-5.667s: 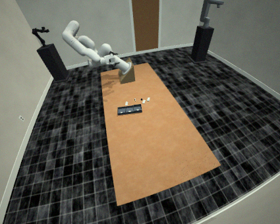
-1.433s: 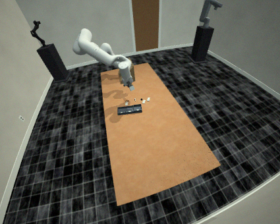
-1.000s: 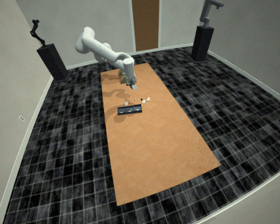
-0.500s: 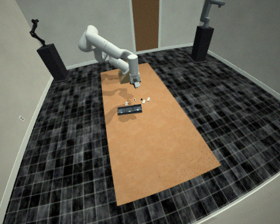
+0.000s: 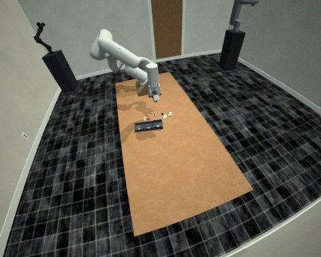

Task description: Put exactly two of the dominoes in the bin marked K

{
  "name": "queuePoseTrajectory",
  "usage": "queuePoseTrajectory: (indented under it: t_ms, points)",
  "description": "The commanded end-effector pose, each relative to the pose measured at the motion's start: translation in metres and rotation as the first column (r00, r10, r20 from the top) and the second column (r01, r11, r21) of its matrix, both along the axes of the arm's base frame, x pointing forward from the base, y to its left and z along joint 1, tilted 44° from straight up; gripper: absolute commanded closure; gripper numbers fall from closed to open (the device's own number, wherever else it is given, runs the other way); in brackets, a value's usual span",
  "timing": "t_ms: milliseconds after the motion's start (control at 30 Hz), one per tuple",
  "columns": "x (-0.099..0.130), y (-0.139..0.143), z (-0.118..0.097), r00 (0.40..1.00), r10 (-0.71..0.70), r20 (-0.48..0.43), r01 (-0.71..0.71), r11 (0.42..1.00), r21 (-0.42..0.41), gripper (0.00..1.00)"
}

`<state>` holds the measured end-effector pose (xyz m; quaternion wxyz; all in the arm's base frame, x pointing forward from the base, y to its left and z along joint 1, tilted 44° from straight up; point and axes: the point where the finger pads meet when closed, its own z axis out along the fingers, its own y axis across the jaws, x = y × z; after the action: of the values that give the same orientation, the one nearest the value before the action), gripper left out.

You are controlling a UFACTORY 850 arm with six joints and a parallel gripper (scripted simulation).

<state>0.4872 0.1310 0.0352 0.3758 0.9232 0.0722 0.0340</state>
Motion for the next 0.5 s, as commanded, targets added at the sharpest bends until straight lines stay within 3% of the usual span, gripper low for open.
queuePoseTrajectory:
  t_ms: [0, 467]
  points:
    - [0.019, -0.028, 0.006, 0.996, -0.065, 0.066, 0.064, 0.998, 0.014, 0.93]
    - [0.071, -0.112, 0.022, 0.996, -0.065, 0.066, 0.064, 0.998, 0.013, 0.93]
